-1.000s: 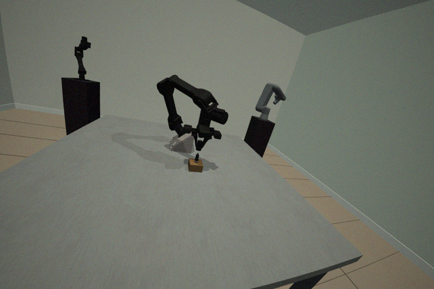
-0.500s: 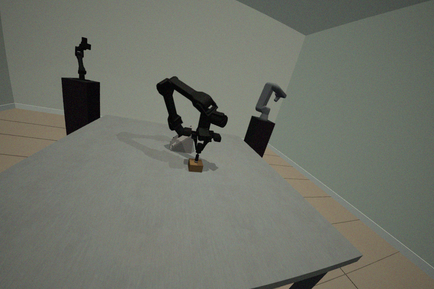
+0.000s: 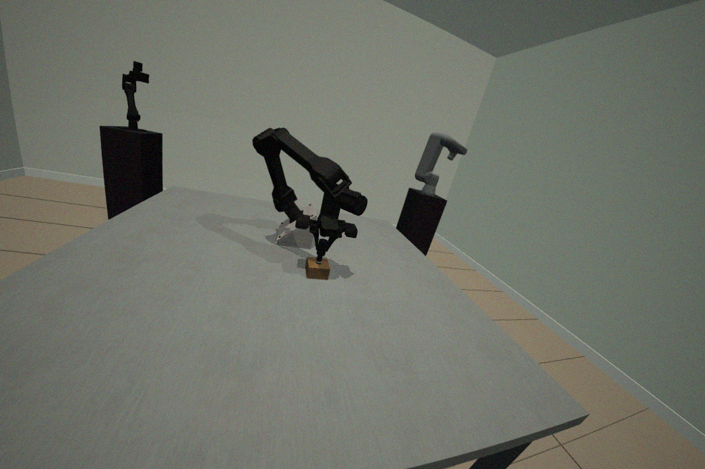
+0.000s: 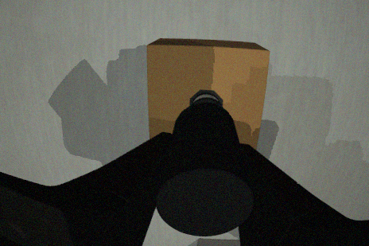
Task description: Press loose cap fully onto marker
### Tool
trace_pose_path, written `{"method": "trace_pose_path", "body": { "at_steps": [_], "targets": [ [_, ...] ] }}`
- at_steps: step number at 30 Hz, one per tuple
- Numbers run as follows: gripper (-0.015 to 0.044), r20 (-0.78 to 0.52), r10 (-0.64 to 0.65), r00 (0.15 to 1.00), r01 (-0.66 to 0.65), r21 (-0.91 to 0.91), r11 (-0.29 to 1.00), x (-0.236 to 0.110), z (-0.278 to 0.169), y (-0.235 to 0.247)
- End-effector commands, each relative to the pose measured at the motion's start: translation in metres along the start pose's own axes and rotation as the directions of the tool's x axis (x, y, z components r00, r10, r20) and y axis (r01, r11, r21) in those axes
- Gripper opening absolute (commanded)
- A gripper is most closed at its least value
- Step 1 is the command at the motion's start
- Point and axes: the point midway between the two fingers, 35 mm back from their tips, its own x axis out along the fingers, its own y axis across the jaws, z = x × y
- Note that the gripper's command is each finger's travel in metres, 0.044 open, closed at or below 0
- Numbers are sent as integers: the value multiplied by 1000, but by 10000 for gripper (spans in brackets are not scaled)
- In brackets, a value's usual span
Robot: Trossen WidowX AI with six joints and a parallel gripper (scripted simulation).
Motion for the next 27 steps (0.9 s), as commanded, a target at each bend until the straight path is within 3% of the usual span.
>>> {"method": "trace_pose_path", "body": {
  "at_steps": [1, 18, 27],
  "targets": [
    [0, 1, -4, 1000, 4, -4, 1000, 8, 0, 0],
    [0, 1, -5, 1000, 5, -4, 1000, 20, -1, -1],
    [236, -1, -3, 1000, 3, 1, 1000, 19, -1, -1]
  ]
}}
